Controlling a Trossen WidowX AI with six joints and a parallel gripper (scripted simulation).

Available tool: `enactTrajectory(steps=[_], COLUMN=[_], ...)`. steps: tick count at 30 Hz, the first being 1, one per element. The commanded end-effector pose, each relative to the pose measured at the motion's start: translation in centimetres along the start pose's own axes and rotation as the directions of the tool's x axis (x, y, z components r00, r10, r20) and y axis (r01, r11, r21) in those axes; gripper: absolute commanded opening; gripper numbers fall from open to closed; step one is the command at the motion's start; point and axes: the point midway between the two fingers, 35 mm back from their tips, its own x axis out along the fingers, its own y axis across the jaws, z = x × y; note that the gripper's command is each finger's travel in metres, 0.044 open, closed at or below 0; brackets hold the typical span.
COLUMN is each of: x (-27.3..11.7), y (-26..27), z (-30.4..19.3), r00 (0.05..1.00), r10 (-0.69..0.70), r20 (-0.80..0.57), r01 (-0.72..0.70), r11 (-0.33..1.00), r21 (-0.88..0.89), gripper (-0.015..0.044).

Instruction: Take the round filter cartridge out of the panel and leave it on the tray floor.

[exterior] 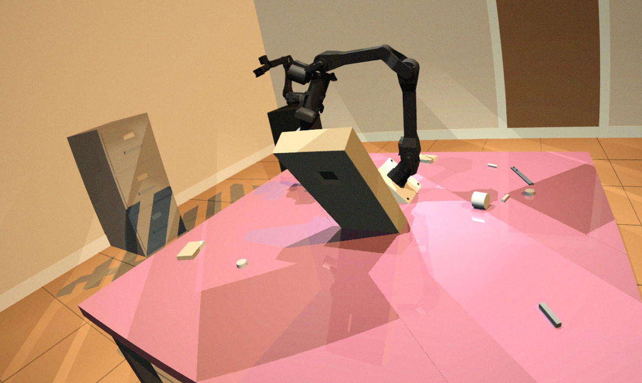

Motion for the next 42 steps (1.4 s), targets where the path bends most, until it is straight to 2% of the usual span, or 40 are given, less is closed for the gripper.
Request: enactTrajectory(steps=[1, 13, 25, 33, 42], x=[1.3, 5.3, 8.8, 9.3, 13.5], y=[-3.0, -9.7, -14.7, -14.9, -15.0], z=[-0.8, -4.5, -9.9, -10.4, -12.7], r00=[0.999, 0.986, 0.958, 0.956, 0.956], r10=[-0.045, -0.168, -0.276, -0.281, -0.282], r20=[0.004, -0.016, -0.075, -0.079, -0.079], r01=[0.045, 0.165, 0.277, 0.283, 0.283], r11=[0.995, 0.941, 0.830, 0.822, 0.822], r21=[0.087, 0.296, 0.485, 0.494, 0.494], gripper=[0.0000, 0.0000, 0.0000, 0.0000, 0.0000])
